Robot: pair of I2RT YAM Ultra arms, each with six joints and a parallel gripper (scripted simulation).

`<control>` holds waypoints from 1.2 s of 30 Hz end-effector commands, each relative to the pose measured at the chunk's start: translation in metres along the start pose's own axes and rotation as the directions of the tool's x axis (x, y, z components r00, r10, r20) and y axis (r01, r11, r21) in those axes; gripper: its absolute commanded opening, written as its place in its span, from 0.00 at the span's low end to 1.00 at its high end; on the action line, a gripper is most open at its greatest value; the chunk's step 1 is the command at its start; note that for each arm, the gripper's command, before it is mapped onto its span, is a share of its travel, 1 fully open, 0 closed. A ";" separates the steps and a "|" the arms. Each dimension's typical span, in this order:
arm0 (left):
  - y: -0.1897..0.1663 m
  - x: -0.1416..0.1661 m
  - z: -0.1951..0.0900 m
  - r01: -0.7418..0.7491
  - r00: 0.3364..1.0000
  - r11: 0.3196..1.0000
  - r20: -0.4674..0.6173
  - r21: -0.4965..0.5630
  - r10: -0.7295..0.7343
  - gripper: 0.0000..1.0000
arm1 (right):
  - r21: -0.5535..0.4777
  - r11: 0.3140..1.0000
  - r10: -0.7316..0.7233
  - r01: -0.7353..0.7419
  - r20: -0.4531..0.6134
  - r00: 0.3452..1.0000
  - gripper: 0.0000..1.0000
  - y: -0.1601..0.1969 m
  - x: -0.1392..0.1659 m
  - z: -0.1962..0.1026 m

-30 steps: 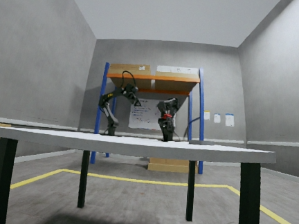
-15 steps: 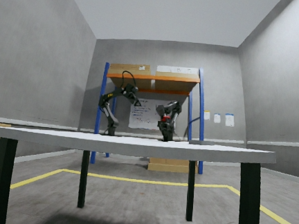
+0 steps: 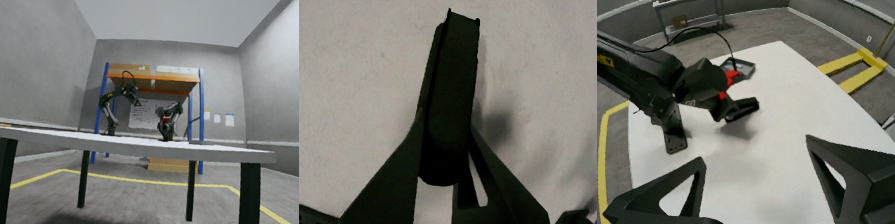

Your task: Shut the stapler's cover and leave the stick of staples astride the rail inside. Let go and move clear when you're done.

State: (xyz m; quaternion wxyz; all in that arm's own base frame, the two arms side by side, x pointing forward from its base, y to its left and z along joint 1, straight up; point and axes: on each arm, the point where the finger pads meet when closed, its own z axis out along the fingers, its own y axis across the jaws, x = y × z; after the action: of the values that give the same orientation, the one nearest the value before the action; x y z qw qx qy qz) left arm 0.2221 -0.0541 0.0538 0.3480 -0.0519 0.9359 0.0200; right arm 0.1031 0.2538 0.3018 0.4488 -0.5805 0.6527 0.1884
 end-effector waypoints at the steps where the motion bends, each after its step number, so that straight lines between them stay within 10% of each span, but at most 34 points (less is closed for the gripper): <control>1: -0.002 -0.011 -0.001 0.020 0.999 1.000 0.048 0.003 -0.020 0.00 | 0.013 1.000 0.004 -0.005 0.044 0.999 1.00 -0.004 -0.011 -0.011; 6: -0.002 -0.009 -0.001 0.014 0.999 1.000 0.034 0.003 -0.014 0.51 | 0.013 1.000 0.004 -0.005 0.044 0.999 1.00 -0.004 -0.011 -0.011; 16: -0.002 -0.011 -0.020 0.020 0.999 1.000 0.044 0.004 -0.020 0.51 | 0.013 1.000 0.004 -0.005 0.044 0.999 1.00 -0.004 -0.011 -0.011; 27: -0.003 -0.008 -0.054 0.009 0.999 1.000 0.032 0.015 -0.009 0.75 | 0.013 1.000 0.004 -0.005 0.044 0.999 1.00 -0.004 -0.011 -0.011; 29: -0.005 -0.003 -0.052 -0.015 1.000 1.000 -0.005 0.023 0.015 0.98 | 0.013 1.000 0.004 -0.005 0.044 0.999 1.00 -0.004 -0.011 -0.011; 36: -0.007 0.005 -0.058 -0.064 0.951 0.995 -0.298 0.070 0.082 1.00 | 0.013 1.000 0.004 -0.005 0.044 0.999 1.00 -0.004 -0.011 -0.011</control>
State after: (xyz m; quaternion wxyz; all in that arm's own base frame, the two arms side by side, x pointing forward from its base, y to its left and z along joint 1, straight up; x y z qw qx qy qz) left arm 0.1874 -0.0624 0.0869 0.2723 -0.0330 0.9616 0.0088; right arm 0.1031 0.2538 0.3018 0.4488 -0.5805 0.6527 0.1884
